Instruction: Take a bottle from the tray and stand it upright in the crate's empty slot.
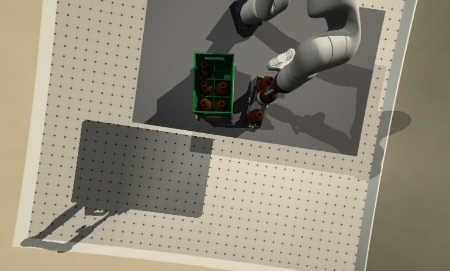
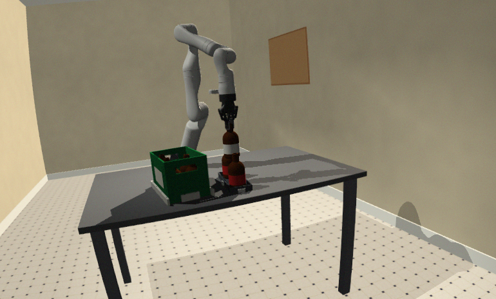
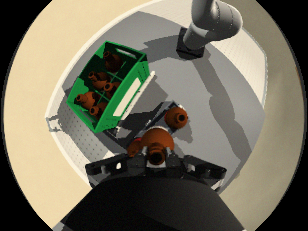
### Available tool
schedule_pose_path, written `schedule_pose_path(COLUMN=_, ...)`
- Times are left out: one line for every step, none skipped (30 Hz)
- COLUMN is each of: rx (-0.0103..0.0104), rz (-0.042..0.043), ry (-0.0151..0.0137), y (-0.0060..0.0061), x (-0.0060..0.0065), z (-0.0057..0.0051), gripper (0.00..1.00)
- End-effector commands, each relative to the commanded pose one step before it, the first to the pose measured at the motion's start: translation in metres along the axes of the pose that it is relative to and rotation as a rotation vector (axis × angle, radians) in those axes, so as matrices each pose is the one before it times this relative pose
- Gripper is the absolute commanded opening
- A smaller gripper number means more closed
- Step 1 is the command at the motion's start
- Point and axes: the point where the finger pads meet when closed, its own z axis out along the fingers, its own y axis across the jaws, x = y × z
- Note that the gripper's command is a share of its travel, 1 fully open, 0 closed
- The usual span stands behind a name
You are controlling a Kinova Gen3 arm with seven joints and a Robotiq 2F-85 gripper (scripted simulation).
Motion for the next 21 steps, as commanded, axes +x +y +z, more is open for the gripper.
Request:
schedule_pose_path(rx=0.00031, rz=0.00017, ry=-0.00135, y=-0.00013, x=-0.00030, z=-0.00040, gripper=0.00)
schedule_pose_path(rx=0.00000, rz=0.00000, ry=0.00000, y=0.00000, x=0.00000, z=0.00000, gripper=0.00)
schedule_pose_path(rx=0.00000, rz=0.00000, ry=0.00000, y=0.00000, x=0.00000, z=0.00000, gripper=0.00)
schedule_pose_path(rx=0.00000, rz=0.00000, ry=0.00000, y=0.00000, x=0.00000, z=0.00000, gripper=0.00)
schedule_pose_path(rx=0.00000, rz=0.00000, ry=0.00000, y=0.00000, x=0.00000, z=0.00000, gripper=0.00)
schedule_pose_path(rx=0.00000, rz=0.00000, ry=0.00000, y=0.00000, x=0.00000, z=0.00000, gripper=0.00)
schedule_pose_path(rx=0.00000, rz=0.00000, ry=0.00000, y=0.00000, x=0.00000, z=0.00000, gripper=0.00)
schedule_pose_path(rx=0.00000, rz=0.00000, ry=0.00000, y=0.00000, x=0.00000, z=0.00000, gripper=0.00)
schedule_pose_path(rx=0.00000, rz=0.00000, ry=0.00000, y=0.00000, x=0.00000, z=-0.00001, gripper=0.00)
schedule_pose_path(rx=0.00000, rz=0.00000, ry=0.00000, y=0.00000, x=0.00000, z=-0.00003, gripper=0.00)
schedule_pose_path(rx=0.00000, rz=0.00000, ry=0.00000, y=0.00000, x=0.00000, z=-0.00006, gripper=0.00)
schedule_pose_path(rx=0.00000, rz=0.00000, ry=0.00000, y=0.00000, x=0.00000, z=-0.00009, gripper=0.00)
schedule_pose_path(rx=0.00000, rz=0.00000, ry=0.00000, y=0.00000, x=0.00000, z=-0.00013, gripper=0.00)
schedule_pose_path(rx=0.00000, rz=0.00000, ry=0.00000, y=0.00000, x=0.00000, z=-0.00017, gripper=0.00)
schedule_pose_path(rx=0.00000, rz=0.00000, ry=0.00000, y=0.00000, x=0.00000, z=-0.00022, gripper=0.00)
schedule_pose_path(rx=0.00000, rz=0.00000, ry=0.00000, y=0.00000, x=0.00000, z=-0.00028, gripper=0.00)
schedule_pose_path(rx=0.00000, rz=0.00000, ry=0.00000, y=0.00000, x=0.00000, z=-0.00033, gripper=0.00)
schedule_pose_path(rx=0.00000, rz=0.00000, ry=0.00000, y=0.00000, x=0.00000, z=0.00000, gripper=0.00)
schedule_pose_path(rx=0.00000, rz=0.00000, ry=0.00000, y=0.00000, x=0.00000, z=0.00000, gripper=0.00)
schedule_pose_path(rx=0.00000, rz=0.00000, ry=0.00000, y=0.00000, x=0.00000, z=-0.00039, gripper=0.00)
schedule_pose_path(rx=0.00000, rz=0.00000, ry=0.00000, y=0.00000, x=0.00000, z=-0.00045, gripper=0.00)
